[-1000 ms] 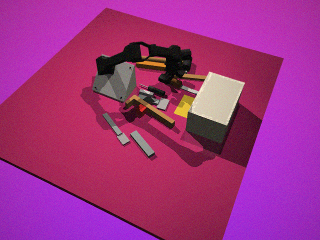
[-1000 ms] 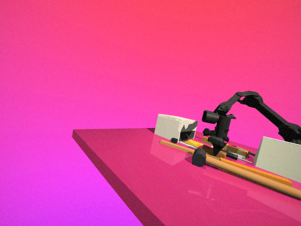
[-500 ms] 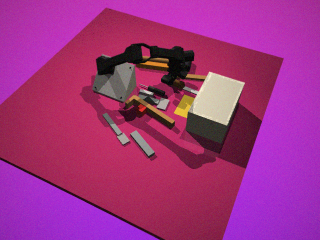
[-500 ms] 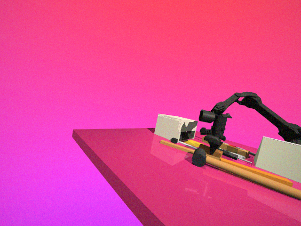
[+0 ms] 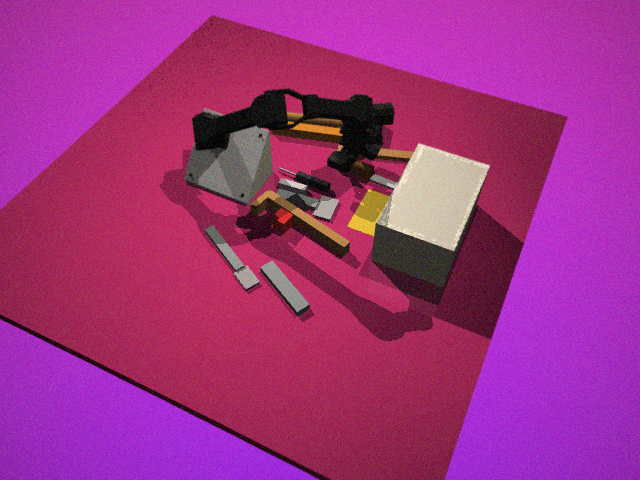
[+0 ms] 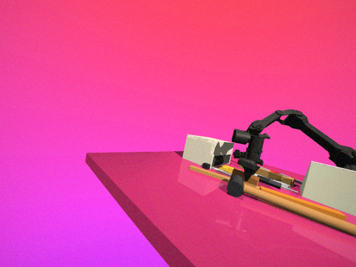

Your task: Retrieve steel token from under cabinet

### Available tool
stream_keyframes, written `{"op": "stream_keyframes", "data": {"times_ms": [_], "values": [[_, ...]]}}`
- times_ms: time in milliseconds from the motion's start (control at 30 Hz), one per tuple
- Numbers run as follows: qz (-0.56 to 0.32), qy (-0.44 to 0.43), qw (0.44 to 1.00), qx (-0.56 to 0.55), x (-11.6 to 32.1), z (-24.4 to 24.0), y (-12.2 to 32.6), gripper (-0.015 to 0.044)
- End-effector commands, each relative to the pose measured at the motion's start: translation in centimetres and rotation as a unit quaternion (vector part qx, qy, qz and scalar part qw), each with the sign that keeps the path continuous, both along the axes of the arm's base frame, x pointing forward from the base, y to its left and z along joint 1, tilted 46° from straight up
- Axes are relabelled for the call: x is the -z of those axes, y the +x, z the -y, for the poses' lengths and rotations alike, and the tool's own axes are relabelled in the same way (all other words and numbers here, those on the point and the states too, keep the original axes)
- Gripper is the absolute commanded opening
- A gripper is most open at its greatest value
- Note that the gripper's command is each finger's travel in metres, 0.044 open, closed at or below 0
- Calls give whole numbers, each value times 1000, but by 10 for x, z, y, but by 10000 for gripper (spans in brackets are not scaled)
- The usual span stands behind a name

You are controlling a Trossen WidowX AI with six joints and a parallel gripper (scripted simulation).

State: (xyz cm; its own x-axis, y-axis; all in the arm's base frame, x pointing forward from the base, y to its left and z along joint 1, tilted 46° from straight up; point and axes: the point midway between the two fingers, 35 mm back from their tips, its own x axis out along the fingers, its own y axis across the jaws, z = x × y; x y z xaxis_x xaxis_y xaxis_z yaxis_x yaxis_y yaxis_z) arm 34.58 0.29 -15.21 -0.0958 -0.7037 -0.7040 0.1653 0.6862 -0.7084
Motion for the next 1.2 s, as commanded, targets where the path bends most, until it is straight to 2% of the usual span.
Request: {"op": "stream_keyframes", "data": {"times_ms": [0, 1167], "values": [[0, 1, 1000, -1, 1, 0, 6, 0], [1, 1, 1000, -1, -1, 5, 38, 0]]}}
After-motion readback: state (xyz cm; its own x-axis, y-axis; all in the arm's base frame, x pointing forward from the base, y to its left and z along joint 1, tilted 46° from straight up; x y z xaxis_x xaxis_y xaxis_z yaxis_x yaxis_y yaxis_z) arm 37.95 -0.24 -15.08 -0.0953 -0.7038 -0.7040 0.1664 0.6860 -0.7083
